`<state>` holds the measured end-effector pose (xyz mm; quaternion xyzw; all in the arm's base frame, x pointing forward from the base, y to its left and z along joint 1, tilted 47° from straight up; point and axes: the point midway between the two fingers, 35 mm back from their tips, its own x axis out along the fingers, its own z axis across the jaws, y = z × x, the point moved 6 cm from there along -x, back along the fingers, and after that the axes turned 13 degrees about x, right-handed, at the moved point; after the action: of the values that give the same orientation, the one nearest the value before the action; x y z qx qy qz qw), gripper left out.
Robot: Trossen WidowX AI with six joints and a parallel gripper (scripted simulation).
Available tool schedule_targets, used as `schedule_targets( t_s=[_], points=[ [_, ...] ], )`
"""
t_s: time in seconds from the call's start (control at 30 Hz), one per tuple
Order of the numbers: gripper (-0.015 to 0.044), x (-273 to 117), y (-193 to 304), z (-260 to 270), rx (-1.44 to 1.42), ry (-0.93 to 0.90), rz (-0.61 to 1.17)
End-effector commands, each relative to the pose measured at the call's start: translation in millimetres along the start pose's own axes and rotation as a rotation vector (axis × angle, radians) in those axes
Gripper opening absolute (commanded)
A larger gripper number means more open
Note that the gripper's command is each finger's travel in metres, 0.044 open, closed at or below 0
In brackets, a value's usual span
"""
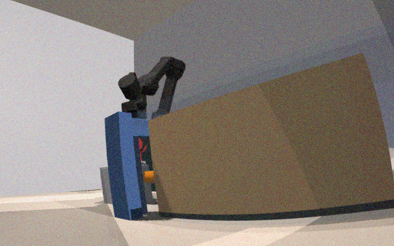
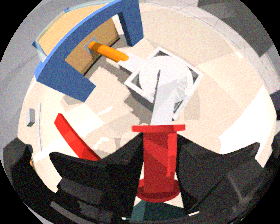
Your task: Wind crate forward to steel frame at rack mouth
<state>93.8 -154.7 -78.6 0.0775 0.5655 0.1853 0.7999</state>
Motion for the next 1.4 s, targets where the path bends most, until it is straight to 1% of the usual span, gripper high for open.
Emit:
schedule_targets(
  t_s=[0.0,1.37],
  points=[
    [0.0000,-2,1,-14,0.025,0.046,0.000],
    [0.0000,3,-31,-71,0.026,0.051,-0.004]
  ],
)
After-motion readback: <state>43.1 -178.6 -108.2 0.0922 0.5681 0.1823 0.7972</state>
